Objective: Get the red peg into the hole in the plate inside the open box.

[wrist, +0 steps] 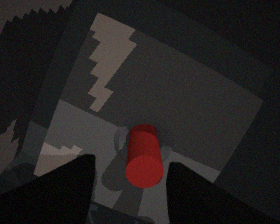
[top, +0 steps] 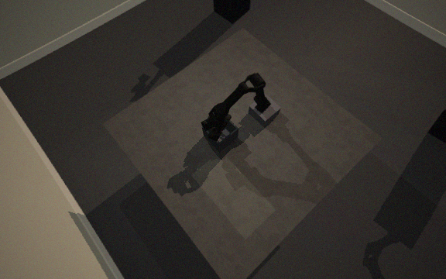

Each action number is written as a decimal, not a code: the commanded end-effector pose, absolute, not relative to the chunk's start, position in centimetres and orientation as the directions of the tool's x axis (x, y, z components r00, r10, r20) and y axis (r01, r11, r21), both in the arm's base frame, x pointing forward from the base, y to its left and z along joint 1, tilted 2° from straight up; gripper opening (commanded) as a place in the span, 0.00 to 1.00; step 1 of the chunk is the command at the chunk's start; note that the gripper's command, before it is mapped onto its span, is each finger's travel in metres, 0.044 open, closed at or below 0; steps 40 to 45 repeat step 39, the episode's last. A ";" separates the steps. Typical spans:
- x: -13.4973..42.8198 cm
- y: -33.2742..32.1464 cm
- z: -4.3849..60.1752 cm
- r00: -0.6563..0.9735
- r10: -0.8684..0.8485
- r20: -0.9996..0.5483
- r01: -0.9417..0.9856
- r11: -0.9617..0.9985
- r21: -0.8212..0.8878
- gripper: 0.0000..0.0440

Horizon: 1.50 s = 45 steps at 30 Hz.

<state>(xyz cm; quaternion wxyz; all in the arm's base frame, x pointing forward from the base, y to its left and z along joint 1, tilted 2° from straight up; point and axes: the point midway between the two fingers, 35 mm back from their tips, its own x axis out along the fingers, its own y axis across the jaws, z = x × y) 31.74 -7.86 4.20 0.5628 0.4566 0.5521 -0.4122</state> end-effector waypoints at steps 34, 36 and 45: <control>36.3 -10.9 14.5 0.327 0.296 -0.897 0.905 0.174 0.388 0.54; 36.6 -11.1 15.6 0.353 0.299 -0.886 0.891 0.182 0.416 0.54; 37.0 -11.4 17.4 0.395 0.305 -0.867 0.864 0.196 0.463 0.54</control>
